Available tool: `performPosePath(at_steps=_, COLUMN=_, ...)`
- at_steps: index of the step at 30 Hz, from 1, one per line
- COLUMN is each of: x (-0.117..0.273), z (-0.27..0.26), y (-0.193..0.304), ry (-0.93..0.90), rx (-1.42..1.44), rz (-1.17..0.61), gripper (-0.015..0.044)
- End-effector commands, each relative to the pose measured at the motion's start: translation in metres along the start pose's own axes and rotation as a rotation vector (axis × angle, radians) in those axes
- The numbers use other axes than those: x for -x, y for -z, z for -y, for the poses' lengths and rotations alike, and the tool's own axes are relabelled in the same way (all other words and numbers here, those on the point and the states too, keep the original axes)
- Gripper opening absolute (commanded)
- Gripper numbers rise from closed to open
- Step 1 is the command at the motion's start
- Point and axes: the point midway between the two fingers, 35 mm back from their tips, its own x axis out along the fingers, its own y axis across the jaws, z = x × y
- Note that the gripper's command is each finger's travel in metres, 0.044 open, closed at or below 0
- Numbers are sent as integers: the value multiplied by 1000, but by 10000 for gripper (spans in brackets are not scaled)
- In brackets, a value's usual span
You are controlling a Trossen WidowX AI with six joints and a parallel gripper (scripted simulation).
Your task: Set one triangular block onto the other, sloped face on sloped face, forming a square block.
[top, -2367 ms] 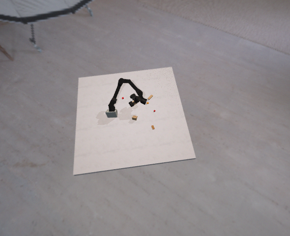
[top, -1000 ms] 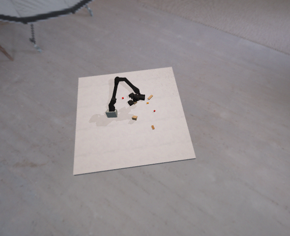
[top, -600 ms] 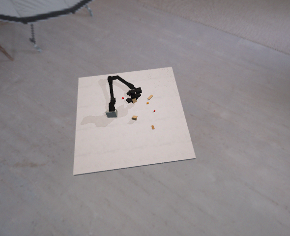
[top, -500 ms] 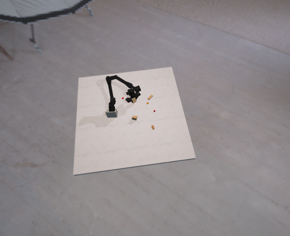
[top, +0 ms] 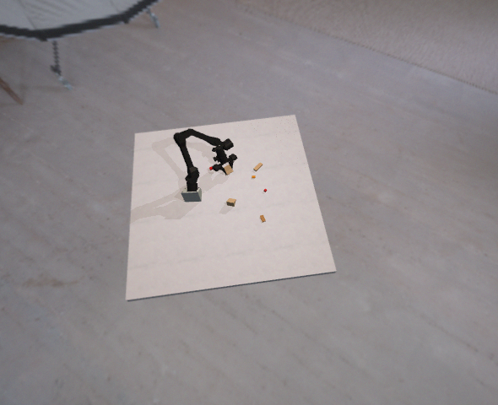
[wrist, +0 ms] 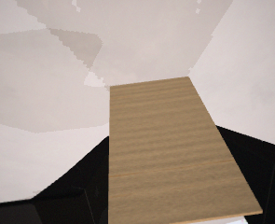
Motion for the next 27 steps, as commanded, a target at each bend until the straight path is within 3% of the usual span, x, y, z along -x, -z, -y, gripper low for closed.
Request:
performPosePath(at_steps=1, x=5, z=1, y=-5, ry=9, rx=-7, rz=-94, gripper=0)
performPosePath(at_steps=12, x=9, z=1, y=-24, ry=7, rx=-12, rz=-375, gripper=0)
performPosePath(at_steps=13, x=6, z=-1, y=-19, ry=-5, rx=-6, rz=-307, gripper=26)
performPosePath(at_steps=27, x=6, z=-1, y=-19, ry=-5, rx=-6, rz=-307, gripper=394)
